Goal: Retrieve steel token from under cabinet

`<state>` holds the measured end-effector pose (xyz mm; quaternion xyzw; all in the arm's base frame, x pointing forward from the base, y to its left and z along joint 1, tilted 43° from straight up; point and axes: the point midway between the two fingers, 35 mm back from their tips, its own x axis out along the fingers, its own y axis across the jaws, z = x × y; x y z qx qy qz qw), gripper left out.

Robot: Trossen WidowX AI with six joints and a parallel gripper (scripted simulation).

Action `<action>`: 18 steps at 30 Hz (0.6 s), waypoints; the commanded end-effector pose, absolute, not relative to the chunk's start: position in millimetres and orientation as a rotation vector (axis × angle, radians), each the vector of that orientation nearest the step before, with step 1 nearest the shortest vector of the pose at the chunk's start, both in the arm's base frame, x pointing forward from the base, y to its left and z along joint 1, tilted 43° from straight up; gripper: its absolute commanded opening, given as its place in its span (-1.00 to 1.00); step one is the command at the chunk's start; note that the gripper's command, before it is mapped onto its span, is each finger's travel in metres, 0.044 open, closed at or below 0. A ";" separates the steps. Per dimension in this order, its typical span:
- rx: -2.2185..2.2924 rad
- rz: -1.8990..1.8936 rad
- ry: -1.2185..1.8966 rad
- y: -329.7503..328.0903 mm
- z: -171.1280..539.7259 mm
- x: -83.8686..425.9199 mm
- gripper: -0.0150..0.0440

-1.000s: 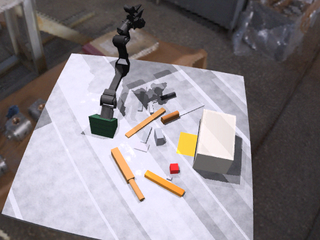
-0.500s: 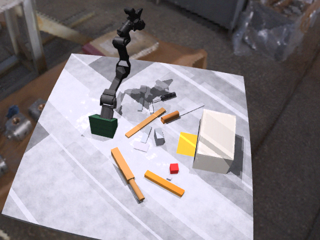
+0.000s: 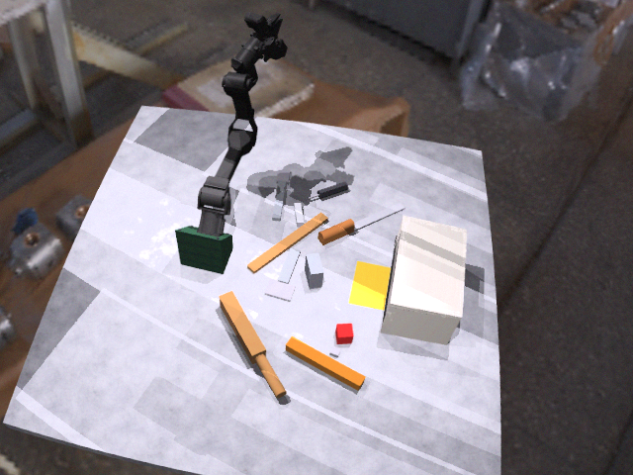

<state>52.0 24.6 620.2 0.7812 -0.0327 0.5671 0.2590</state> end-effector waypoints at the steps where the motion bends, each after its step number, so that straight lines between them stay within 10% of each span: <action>1: 2.164 1.600 -0.104 2.0 620.5 47.1 0.13; 5: 2.230 1.646 -0.108 -16.5 622.1 46.2 0.42; 18: 2.612 1.802 -0.109 -95.2 623.6 62.3 0.42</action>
